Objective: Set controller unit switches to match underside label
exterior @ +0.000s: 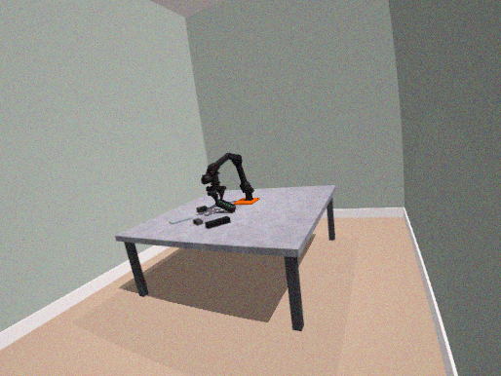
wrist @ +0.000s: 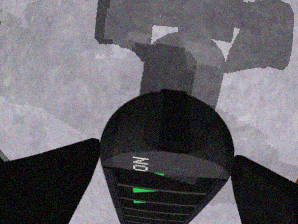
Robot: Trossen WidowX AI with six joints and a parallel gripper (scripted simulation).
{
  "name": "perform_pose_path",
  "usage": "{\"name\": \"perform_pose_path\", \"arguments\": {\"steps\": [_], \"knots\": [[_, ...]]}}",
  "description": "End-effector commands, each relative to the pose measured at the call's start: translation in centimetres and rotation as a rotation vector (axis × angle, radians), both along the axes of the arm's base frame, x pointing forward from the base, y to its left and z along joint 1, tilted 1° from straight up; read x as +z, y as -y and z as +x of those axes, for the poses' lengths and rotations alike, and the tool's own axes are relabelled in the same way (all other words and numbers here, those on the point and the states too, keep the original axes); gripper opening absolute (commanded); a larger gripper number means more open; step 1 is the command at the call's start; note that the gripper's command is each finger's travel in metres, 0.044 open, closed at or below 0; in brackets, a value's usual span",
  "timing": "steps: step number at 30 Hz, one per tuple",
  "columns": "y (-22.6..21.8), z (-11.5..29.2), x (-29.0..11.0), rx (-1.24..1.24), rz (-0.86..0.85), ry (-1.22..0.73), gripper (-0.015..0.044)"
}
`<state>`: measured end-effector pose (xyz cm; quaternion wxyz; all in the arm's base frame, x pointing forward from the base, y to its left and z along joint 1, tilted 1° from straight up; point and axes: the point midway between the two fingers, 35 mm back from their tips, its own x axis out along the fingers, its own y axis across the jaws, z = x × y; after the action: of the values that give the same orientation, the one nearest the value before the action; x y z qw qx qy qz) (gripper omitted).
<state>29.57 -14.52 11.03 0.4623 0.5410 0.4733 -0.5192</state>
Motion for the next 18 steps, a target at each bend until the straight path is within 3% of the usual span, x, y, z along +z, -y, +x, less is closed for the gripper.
{"name": "perform_pose_path", "arguments": {"steps": [1,18], "knots": [[-0.5,0.1,0.5,0.000,-0.008,0.006,0.0336],[-1.6,0.2,1.4,0.000,-0.042,0.002,0.0336]]}}
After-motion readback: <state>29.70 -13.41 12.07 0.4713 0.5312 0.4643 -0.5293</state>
